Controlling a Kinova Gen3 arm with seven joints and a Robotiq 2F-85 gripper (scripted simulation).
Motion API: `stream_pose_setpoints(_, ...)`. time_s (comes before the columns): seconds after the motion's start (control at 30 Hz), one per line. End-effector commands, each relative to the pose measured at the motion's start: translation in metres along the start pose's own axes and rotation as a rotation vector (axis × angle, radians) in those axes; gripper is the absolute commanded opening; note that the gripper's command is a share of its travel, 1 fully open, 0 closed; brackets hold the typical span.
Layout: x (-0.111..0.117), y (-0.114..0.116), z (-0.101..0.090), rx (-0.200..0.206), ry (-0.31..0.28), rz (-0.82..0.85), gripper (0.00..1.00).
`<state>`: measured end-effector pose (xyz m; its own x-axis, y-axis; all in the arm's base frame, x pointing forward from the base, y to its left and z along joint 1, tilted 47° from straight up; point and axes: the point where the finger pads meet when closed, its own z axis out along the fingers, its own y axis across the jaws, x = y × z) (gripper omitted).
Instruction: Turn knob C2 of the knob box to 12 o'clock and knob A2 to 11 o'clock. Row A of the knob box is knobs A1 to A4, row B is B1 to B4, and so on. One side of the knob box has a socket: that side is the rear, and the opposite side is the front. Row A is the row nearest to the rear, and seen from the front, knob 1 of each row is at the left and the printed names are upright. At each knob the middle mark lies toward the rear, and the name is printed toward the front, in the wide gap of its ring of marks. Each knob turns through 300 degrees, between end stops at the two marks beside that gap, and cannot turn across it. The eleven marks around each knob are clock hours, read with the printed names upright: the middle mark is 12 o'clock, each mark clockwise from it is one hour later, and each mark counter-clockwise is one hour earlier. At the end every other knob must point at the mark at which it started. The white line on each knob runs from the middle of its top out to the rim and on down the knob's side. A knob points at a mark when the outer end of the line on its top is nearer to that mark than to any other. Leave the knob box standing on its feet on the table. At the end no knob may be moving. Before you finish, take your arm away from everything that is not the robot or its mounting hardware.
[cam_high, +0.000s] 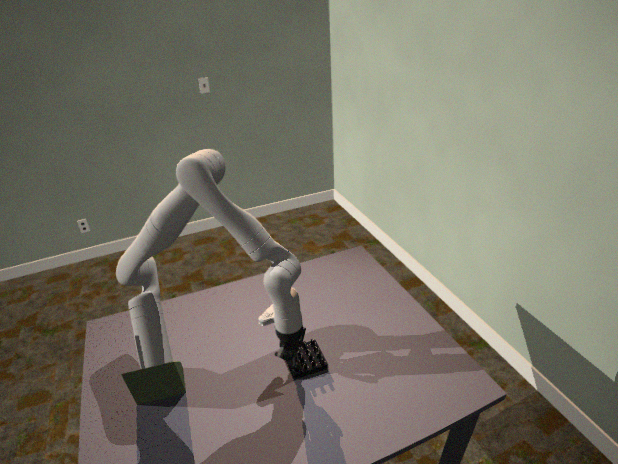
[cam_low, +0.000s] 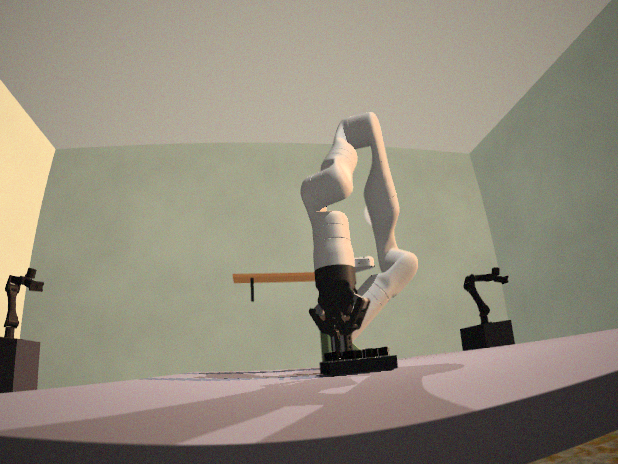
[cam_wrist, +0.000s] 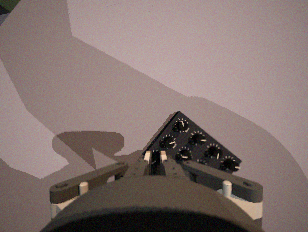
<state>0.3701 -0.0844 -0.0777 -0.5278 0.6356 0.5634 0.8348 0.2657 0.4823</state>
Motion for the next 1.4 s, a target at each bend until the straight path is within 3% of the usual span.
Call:
stream_pose_setpoints(0.0,-0.0004,0.0005,-0.0006,0.008,-0.003,0.022,0.08)
stream_pose_setpoints(0.53,-0.0004,0.0005,-0.0006,0.007,-0.005,0.388,0.08)
stream_pose_setpoints(1.37,-0.0004,0.0005,-0.0006,0.007,-0.006,0.664,0.08)
